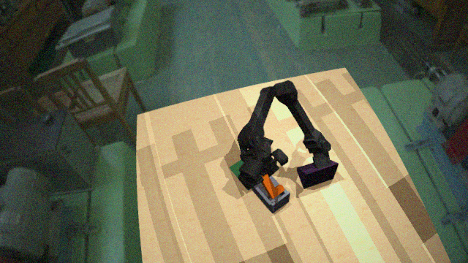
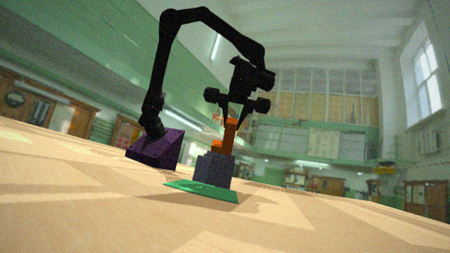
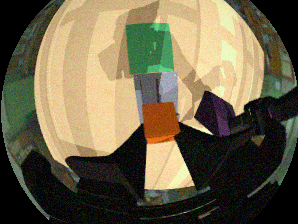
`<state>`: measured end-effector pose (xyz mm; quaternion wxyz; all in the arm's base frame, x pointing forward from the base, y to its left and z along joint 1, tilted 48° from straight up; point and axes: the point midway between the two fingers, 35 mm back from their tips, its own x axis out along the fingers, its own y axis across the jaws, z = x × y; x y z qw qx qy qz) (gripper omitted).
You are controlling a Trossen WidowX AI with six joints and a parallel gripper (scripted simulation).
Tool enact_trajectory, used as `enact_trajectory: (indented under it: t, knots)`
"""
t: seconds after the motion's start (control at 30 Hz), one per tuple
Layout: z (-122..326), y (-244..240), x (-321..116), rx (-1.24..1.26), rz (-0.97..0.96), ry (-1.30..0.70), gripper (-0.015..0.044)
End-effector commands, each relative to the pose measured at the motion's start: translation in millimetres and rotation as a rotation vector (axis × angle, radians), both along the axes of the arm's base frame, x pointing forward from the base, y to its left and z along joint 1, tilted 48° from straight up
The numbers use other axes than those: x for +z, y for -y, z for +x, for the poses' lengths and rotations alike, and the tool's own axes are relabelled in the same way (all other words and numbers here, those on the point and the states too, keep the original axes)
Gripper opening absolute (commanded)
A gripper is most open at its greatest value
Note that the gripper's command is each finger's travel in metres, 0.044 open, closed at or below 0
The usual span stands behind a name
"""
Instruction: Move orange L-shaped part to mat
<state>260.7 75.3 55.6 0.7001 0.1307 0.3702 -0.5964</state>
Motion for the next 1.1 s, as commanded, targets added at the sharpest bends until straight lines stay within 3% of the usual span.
enact_trajectory:
  t: [0.0, 1.07]
  knots:
    - [4, 6, 8, -0.001, 0.004, 0.001, 0.0]
    - [45, 105, 114, -0.001, -0.003, 0.003, 0.0]
